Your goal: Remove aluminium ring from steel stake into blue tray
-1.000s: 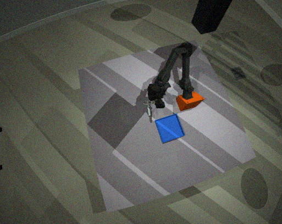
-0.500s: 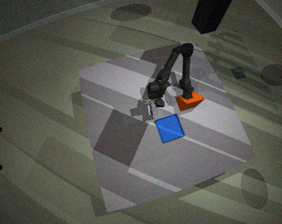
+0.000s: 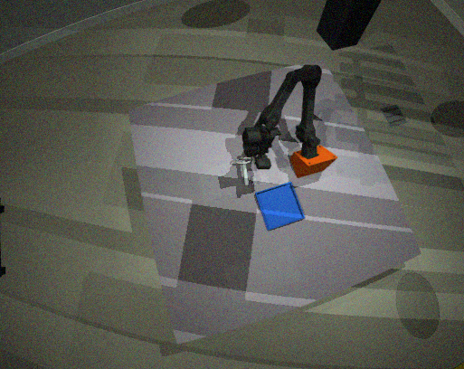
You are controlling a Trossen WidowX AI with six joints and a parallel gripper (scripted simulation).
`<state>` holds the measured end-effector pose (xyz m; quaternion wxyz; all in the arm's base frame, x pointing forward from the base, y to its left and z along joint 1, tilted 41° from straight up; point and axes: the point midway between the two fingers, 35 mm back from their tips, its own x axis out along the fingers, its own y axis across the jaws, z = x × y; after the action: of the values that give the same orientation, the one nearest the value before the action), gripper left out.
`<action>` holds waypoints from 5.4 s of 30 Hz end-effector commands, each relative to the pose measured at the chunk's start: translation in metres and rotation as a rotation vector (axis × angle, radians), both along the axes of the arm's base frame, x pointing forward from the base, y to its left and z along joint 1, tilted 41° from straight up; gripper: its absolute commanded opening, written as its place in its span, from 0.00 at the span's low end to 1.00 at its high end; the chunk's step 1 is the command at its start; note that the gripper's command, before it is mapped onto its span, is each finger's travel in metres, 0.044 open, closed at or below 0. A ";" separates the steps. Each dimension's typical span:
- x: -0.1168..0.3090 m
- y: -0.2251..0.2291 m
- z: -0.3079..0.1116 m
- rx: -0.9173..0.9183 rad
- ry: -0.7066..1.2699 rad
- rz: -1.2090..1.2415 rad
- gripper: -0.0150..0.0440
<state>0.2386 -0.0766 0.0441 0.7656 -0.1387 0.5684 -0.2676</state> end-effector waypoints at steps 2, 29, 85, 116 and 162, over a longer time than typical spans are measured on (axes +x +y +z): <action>0.001 -0.001 0.004 0.005 -0.010 0.004 0.25; -0.003 -0.011 0.013 0.004 -0.010 0.004 0.25; -0.001 0.004 0.047 0.009 -0.008 0.004 0.25; 0.018 0.018 0.073 0.007 -0.010 0.004 0.25; 0.089 -0.001 0.083 0.005 -0.016 0.004 0.25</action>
<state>0.3204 -0.0774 0.1259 0.7691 -0.1367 0.5639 -0.2680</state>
